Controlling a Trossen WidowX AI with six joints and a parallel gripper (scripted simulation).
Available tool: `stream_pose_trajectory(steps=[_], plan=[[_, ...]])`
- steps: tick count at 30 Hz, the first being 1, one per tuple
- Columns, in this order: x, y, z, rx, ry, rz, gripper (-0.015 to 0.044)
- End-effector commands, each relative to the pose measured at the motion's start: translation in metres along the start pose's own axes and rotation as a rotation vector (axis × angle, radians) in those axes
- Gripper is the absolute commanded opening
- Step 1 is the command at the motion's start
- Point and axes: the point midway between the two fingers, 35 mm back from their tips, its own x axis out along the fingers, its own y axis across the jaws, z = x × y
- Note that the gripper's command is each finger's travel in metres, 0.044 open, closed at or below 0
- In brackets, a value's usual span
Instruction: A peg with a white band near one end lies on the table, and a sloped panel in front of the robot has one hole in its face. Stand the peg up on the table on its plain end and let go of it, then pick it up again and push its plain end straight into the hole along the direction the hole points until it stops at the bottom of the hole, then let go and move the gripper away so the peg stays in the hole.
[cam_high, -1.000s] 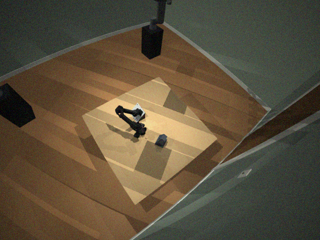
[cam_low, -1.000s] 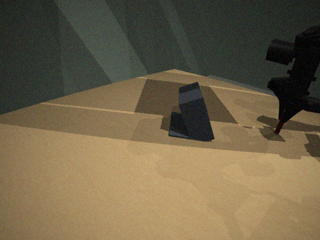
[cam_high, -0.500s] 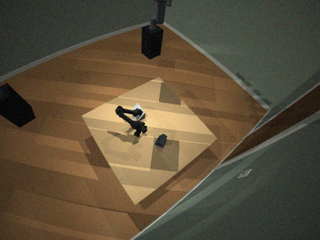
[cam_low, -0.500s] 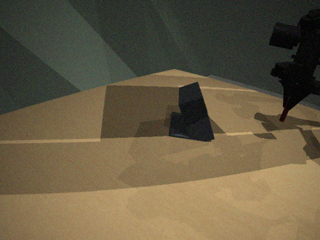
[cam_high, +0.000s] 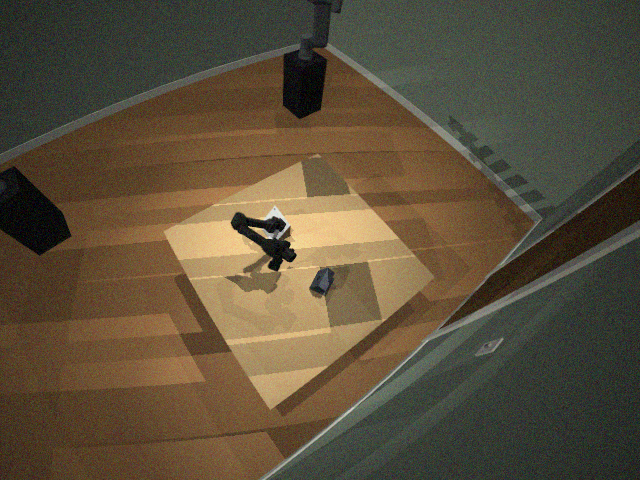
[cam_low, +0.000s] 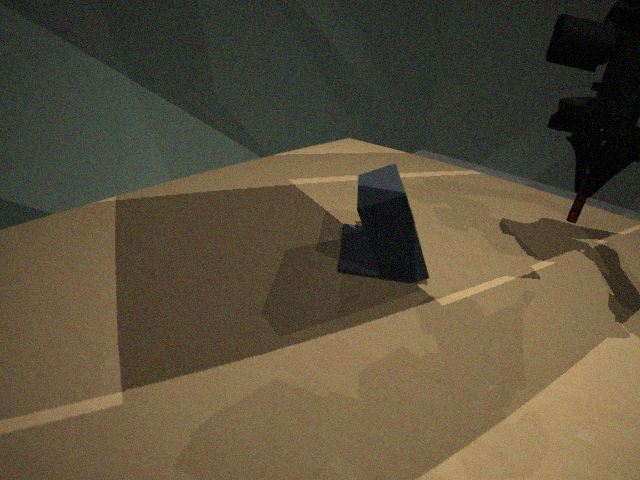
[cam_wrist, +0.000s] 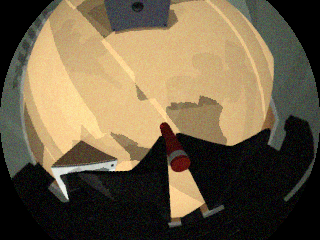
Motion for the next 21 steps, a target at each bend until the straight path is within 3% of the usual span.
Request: stream_pose_trajectory(steps=[1, 21], plan=[[0.002, 0.003, 0.002, -0.005, -0.017, 0.013, 0.0], [0.017, 0.018, 0.021, -0.04, -0.148, 0.081, 0.0]])
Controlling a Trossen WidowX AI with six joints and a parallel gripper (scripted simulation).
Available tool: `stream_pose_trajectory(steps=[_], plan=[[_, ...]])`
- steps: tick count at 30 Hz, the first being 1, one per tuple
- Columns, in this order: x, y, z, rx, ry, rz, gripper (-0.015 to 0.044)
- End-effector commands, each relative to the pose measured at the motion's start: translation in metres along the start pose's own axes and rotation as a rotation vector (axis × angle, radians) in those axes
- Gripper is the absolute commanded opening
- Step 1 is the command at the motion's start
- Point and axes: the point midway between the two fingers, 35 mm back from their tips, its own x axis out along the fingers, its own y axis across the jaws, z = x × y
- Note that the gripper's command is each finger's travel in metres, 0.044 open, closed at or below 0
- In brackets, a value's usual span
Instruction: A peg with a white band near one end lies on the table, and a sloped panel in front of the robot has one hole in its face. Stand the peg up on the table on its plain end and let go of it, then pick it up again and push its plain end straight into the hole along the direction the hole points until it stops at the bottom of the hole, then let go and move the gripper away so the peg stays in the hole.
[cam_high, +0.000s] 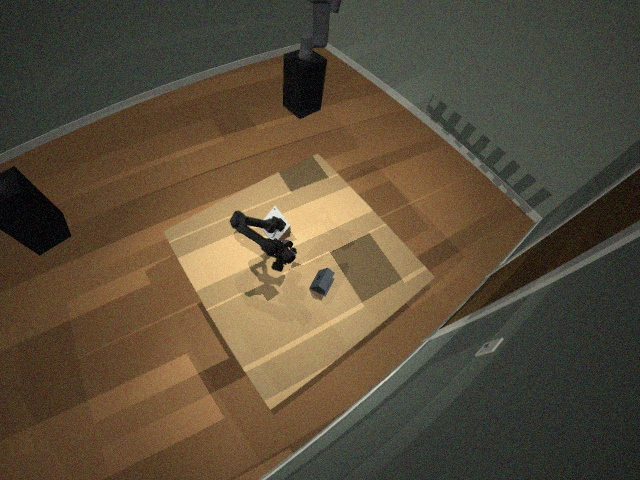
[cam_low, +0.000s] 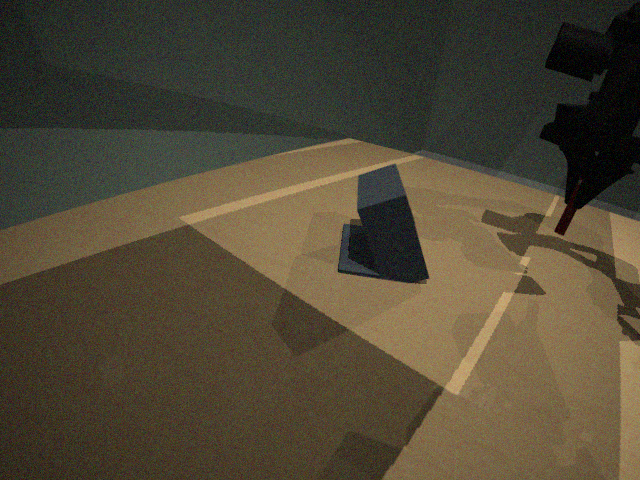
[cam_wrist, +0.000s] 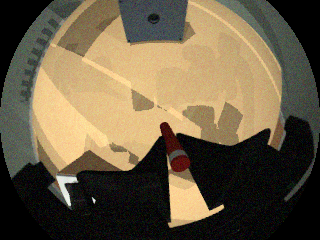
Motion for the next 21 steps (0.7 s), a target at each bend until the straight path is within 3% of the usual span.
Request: stream_pose_trajectory(steps=[1, 21], plan=[[0.004, 0.003, 0.002, -0.01, -0.021, 0.014, 0.0], [0.018, 0.013, 0.02, -0.056, -0.17, 0.046, 0.0]])
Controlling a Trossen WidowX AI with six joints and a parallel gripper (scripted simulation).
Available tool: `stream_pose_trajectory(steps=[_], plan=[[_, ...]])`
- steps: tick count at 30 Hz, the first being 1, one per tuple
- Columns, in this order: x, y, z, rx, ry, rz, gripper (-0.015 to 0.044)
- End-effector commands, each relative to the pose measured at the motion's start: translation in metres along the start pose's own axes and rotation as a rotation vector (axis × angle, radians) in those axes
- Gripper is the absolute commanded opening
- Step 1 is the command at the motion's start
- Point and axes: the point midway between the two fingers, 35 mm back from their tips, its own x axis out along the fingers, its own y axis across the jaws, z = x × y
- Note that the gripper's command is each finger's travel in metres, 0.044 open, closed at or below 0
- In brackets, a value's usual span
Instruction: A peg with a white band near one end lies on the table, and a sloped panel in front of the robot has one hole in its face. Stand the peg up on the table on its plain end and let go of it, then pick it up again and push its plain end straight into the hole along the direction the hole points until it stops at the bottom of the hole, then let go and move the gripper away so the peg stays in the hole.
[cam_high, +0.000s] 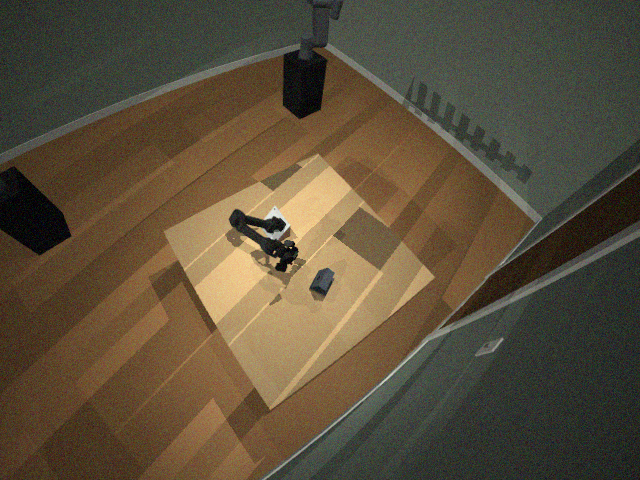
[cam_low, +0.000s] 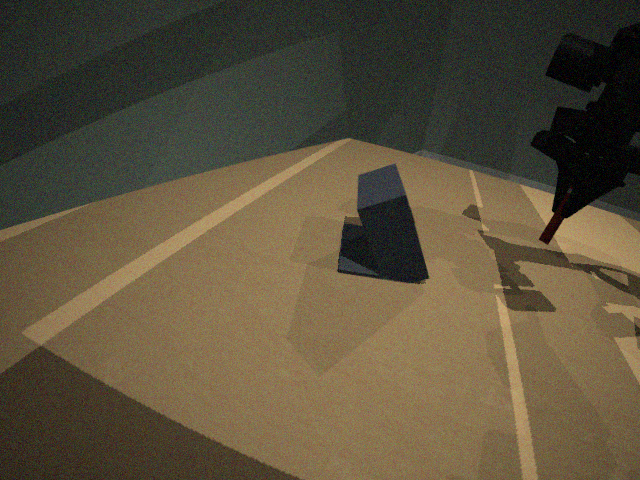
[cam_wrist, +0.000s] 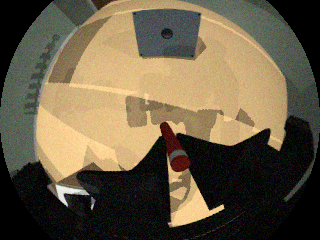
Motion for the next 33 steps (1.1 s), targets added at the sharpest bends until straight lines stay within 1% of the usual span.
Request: stream_pose_trajectory(steps=[1, 33], plan=[[0.004, 0.002, 0.002, -0.012, -0.024, 0.007, 0.0], [0.02, 0.007, 0.027, -0.114, -0.276, -0.024, 0.0]])
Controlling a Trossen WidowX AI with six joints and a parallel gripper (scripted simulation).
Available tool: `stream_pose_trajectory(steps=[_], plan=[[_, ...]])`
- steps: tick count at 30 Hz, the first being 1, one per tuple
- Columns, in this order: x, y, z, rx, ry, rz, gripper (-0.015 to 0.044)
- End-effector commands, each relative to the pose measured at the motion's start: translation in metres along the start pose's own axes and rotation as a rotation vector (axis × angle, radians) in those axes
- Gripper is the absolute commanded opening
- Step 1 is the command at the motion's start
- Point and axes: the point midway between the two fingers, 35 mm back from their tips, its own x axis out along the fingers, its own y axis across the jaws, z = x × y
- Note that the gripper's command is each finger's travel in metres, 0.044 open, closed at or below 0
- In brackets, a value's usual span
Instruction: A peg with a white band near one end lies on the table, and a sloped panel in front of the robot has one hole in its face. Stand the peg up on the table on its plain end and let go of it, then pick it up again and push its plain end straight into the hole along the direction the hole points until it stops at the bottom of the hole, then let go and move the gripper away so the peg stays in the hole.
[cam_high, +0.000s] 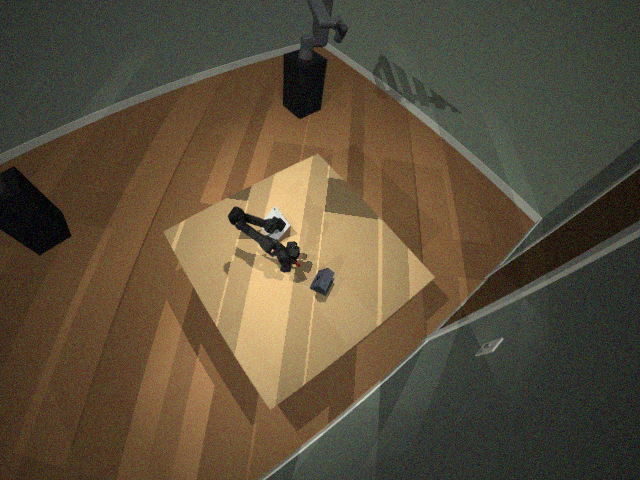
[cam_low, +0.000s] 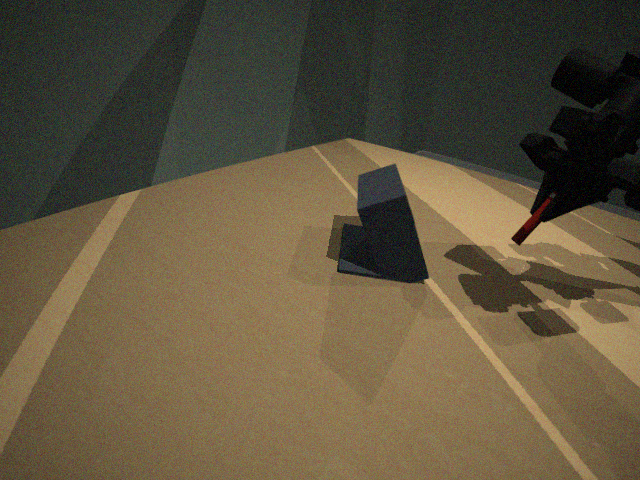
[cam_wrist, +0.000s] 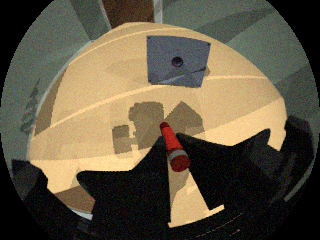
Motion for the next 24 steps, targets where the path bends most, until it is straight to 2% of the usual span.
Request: stream_pose_trajectory(steps=[1, 24], plan=[[0.003, 0.001, 0.001, -0.015, -0.025, -0.004, 0.0], [0.01, -0.002, 0.015, -0.118, -0.198, -0.086, 0.0]])
